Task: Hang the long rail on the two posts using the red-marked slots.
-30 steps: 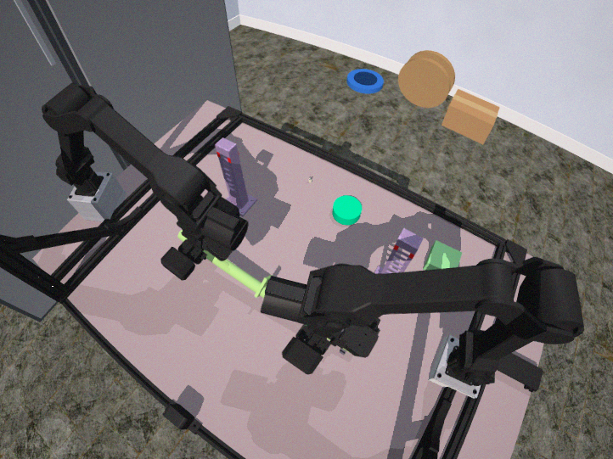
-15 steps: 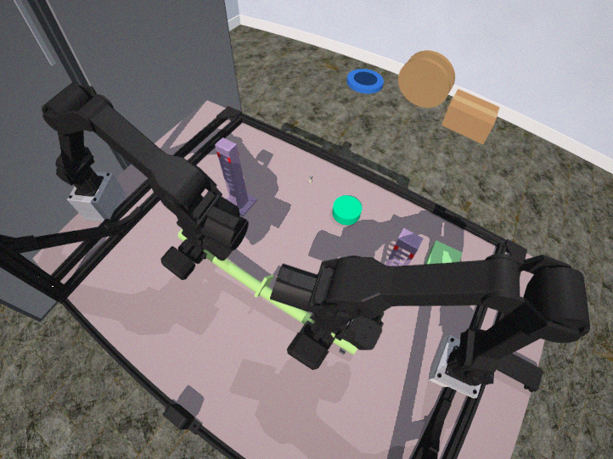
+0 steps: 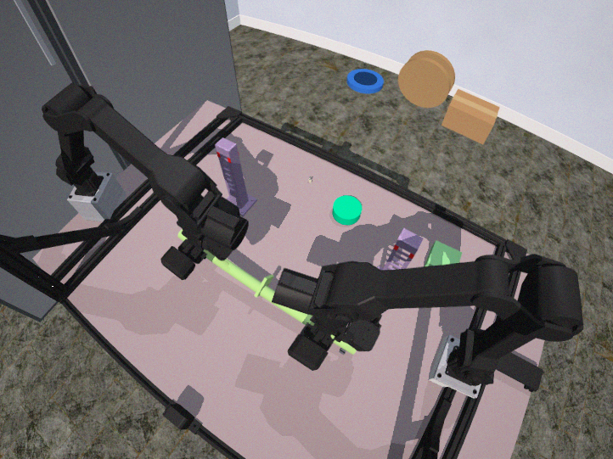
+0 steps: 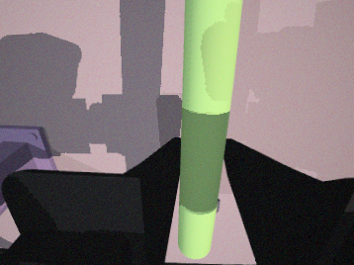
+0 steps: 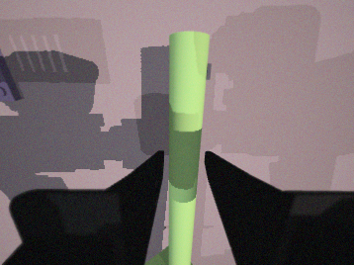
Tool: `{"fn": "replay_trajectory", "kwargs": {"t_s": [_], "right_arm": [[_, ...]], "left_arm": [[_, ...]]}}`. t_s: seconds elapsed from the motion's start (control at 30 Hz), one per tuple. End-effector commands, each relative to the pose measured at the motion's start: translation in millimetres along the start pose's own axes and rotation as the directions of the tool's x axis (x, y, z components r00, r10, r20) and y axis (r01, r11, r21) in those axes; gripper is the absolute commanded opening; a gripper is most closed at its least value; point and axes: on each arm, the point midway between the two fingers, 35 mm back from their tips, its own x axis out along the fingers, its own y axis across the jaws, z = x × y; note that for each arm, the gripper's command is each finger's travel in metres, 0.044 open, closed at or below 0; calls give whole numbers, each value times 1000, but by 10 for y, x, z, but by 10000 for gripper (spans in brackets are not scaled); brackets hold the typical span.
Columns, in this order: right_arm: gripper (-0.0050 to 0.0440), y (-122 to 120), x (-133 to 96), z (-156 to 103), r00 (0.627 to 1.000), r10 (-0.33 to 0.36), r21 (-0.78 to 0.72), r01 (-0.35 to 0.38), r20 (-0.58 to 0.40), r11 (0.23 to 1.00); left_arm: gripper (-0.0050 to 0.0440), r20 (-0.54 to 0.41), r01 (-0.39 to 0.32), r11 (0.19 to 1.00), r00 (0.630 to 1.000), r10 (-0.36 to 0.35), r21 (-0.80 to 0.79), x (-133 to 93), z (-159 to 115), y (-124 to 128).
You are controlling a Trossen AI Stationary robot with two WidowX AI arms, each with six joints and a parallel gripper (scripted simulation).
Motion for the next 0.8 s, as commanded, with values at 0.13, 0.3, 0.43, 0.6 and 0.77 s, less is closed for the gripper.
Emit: {"fn": "replay_trajectory", "kwargs": {"t_s": [0.13,0.3,0.43,0.6,0.77], "right_arm": [[136,8,100,44,1000,1,-6,-1,18,1000],[75,5,104,35,1000,1,-6,-1,18,1000],[3,5,104,35,1000,1,-6,-1,18,1000],[0,5,104,35,1000,1,-6,-1,18,1000],[0,5,104,35,1000,1,-6,-1,18,1000]], "left_arm": [[0,-1,-2,1000,1000,2,-2,-9,-1,16],[0,-1,-2,1000,1000,2,-2,-9,-1,16],[0,-1,-2,1000,1000,2,-2,-9,-1,16],[0,-1,-2,1000,1000,2,-2,-9,-1,16],[0,-1,-2,1000,1000,2,-2,-9,-1,16]]}}
